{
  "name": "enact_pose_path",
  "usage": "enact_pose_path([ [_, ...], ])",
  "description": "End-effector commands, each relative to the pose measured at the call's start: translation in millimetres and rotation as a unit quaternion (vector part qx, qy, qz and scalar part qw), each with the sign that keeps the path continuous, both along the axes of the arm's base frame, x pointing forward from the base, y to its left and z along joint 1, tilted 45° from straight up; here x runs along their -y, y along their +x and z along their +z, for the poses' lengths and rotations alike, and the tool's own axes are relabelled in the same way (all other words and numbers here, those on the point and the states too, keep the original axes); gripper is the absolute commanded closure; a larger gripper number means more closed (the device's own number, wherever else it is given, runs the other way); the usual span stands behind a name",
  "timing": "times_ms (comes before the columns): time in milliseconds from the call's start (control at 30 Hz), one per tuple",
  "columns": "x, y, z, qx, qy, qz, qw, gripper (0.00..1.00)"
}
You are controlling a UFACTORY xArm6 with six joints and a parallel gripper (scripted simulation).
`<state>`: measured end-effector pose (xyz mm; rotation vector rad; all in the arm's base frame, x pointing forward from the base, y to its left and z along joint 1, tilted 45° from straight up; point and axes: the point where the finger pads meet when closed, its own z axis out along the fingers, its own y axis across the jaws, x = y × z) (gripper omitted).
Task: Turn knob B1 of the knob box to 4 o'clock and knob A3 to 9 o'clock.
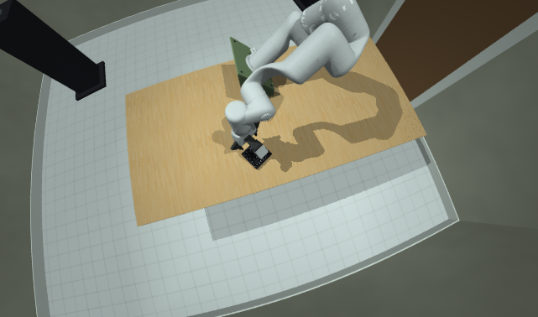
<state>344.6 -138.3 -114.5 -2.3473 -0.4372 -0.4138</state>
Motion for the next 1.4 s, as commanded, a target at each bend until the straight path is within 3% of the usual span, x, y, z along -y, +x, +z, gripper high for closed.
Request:
enact_pose_path([
  [0,2.7,-5.0,-1.9,0.001,-0.001,-0.001,1.000,0.00],
  [1367,4.0,-12.4,-5.1,0.001,-0.001,-0.001,1.000,0.00],
])
